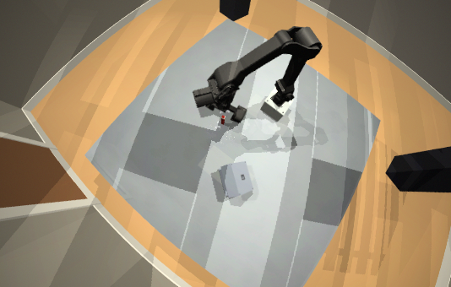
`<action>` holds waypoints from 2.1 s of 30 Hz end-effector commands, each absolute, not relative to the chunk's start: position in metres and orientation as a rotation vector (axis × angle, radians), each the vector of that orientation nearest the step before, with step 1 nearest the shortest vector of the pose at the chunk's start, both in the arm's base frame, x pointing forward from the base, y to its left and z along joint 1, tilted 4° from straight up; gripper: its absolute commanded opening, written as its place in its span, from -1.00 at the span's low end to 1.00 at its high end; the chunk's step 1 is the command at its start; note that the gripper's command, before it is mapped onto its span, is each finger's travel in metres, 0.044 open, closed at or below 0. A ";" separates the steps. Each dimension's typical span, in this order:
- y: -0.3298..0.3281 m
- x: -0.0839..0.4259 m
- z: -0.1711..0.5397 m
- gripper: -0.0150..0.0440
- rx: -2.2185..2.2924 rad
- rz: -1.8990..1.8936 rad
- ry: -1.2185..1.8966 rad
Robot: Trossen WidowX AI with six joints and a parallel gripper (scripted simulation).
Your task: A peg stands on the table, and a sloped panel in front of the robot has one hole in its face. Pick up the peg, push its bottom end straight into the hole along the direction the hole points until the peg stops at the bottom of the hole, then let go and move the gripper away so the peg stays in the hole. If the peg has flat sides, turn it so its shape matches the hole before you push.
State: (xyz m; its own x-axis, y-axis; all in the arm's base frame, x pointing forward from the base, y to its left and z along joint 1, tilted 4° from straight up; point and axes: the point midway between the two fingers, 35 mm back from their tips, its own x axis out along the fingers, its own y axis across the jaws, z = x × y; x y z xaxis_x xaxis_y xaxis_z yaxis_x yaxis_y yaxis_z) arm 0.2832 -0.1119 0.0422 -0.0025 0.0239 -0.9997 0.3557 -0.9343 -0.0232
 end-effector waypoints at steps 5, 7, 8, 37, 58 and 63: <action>-0.108 0.281 0.037 1.00 2.043 -2.052 0.404; -0.108 0.281 0.034 1.00 2.043 -2.052 0.404; -0.108 0.281 0.032 1.00 2.043 -2.052 0.404; -0.106 0.280 -0.015 1.00 2.043 -2.053 0.405; -0.106 0.280 -0.019 -0.16 2.040 -2.043 0.401; -0.106 0.280 -0.019 -0.40 2.040 -2.043 0.401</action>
